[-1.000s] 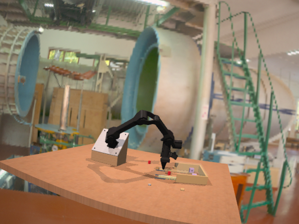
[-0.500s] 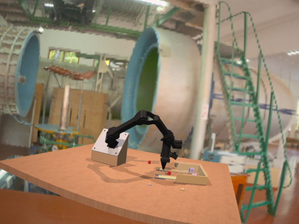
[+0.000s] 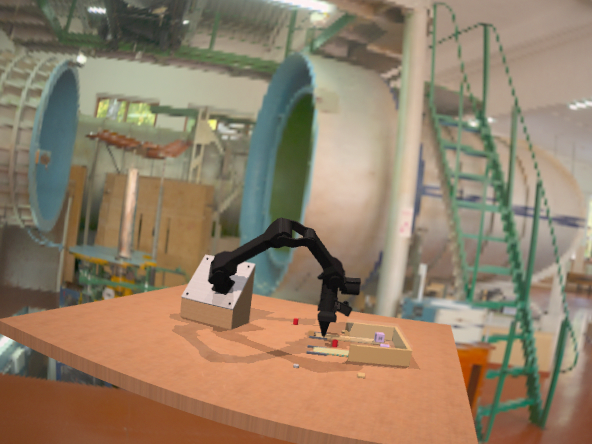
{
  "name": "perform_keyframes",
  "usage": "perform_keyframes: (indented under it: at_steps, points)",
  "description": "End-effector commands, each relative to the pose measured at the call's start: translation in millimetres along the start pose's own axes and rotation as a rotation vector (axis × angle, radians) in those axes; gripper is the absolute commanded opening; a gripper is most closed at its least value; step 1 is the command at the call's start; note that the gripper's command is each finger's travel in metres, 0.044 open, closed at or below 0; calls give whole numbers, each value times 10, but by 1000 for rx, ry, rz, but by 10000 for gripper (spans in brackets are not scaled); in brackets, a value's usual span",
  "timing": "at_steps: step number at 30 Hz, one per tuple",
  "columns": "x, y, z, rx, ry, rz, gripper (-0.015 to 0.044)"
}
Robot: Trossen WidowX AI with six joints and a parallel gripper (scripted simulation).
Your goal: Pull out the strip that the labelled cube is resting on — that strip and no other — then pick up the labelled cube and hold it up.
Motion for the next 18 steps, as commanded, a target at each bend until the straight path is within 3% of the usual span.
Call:
perform_keyframes:
  at_steps: [1, 18]
  points:
    - [-76, 38, 9, 1, -3, 10, 0]
    - [-333, 45, 72, 1, -4, 11, 0]
Point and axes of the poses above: the point midway between the two fingers, 35 mm back from their tips, its own y axis out along the fingers, its own z axis across the jaws, x = y × z, the point moved 3 cm from there along -y, back along the fingers, and after that the axes turned 10 degrees about -y, right-handed, at the moved point
